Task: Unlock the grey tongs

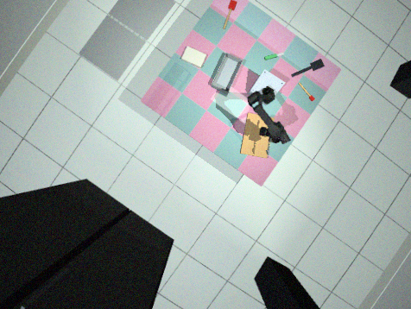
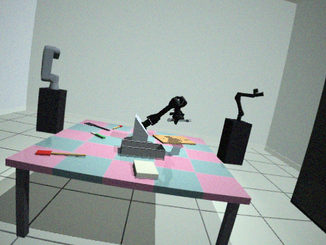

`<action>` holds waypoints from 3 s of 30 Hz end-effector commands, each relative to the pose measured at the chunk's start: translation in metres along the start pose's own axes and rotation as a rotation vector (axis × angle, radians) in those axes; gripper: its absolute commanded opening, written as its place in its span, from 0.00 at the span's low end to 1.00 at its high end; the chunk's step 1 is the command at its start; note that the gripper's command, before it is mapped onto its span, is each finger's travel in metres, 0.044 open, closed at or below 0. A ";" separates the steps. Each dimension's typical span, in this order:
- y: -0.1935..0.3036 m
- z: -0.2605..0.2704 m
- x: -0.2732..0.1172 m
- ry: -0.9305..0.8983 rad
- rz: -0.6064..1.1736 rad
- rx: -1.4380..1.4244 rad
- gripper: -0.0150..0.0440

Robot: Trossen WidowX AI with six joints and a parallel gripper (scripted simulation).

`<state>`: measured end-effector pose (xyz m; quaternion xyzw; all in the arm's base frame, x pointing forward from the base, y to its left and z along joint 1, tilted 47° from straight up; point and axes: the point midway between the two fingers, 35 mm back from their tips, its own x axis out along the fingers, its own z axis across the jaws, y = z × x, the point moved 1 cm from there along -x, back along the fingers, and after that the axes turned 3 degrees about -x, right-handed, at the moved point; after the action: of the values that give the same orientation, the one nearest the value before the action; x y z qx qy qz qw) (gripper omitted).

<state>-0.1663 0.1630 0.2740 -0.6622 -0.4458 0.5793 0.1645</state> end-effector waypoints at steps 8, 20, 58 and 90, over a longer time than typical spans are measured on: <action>-0.005 0.013 0.006 -0.043 -0.196 -0.045 0.00; -0.006 0.020 0.007 -0.048 -0.397 -0.072 0.00; 0.038 -0.009 0.006 0.100 -0.764 -0.002 0.00; 0.038 -0.009 0.006 0.100 -0.764 -0.002 0.00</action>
<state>-0.1436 0.1492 0.2443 -0.4756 -0.6524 0.4437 0.3889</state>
